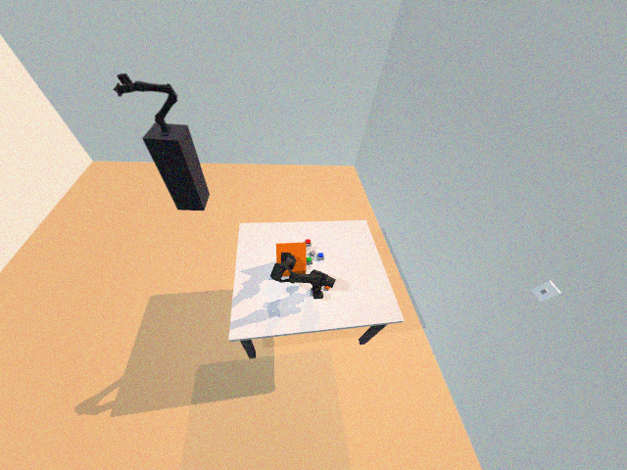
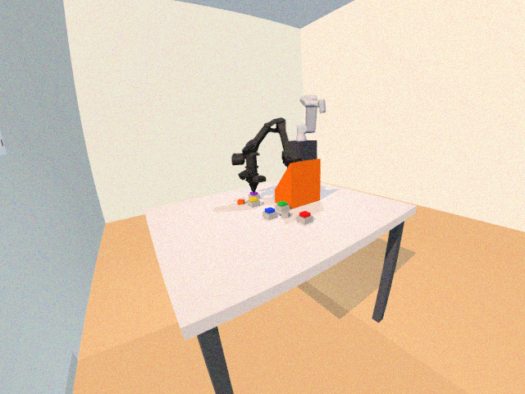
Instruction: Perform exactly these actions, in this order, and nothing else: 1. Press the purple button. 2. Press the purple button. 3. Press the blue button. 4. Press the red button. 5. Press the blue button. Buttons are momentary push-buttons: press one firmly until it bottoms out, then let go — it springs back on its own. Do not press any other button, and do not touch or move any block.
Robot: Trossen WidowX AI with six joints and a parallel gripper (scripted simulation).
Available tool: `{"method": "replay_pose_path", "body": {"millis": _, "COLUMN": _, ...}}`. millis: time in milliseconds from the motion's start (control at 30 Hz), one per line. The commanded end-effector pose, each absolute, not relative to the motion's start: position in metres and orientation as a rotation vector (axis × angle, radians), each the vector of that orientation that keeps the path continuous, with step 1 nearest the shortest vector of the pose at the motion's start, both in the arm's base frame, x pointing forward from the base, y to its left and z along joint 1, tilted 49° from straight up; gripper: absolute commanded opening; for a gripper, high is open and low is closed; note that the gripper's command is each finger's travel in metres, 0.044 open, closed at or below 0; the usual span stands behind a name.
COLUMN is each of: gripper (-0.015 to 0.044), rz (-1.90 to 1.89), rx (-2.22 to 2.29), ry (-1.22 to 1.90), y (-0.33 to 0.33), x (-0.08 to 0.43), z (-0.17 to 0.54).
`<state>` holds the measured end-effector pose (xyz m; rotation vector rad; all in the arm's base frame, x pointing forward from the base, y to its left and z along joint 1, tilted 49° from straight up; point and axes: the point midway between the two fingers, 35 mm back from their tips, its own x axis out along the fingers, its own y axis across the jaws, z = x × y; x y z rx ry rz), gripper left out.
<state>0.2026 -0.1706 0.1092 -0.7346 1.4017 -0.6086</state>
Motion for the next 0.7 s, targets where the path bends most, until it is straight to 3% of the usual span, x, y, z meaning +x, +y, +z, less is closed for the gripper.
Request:
{"method": "replay_pose_path", "body": {"millis": 0, "gripper": 0.002, "rz": -0.602, "rx": -0.738, "ry": 1.407, "y": -0.1751, "x": 0.2024, "z": 0.1033}}
{"method": "replay_pose_path", "body": {"millis": 667, "gripper": 0.002, "rz": -0.606, "rx": -0.735, "ry": 1.404, "y": -0.1695, "x": 0.2026, "z": 0.1087}}
